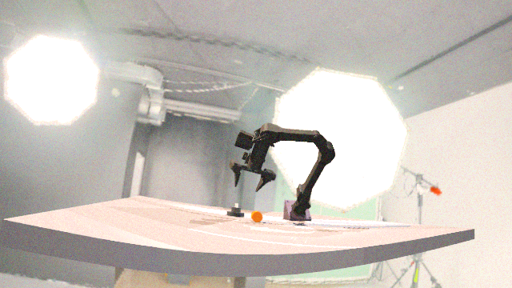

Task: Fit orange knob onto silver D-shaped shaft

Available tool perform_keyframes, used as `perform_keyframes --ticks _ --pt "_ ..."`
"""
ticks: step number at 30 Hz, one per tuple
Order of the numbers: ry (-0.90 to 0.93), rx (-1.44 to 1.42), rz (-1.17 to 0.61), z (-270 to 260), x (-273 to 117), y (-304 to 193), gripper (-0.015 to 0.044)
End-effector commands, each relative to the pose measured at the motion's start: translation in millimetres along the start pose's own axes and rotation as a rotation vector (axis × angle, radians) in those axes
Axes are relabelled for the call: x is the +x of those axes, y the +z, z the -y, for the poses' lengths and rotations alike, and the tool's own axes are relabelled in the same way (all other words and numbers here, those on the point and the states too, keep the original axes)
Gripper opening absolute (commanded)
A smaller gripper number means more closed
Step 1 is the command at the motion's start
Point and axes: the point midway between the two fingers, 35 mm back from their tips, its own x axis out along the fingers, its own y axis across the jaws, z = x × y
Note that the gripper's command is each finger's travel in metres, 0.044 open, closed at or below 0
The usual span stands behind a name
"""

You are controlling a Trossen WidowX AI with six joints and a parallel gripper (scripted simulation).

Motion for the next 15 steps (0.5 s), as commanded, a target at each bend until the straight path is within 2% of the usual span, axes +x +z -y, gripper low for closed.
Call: perform_keyframes --ticks 1,10,15 --pt "-0.199 0.187 -0.074 36 23 -49 0.044" --pt "-0.205 0.192 -0.075 41 24 -50 0.044" --pt "-0.204 0.192 -0.076 44 44 -60 0.044"
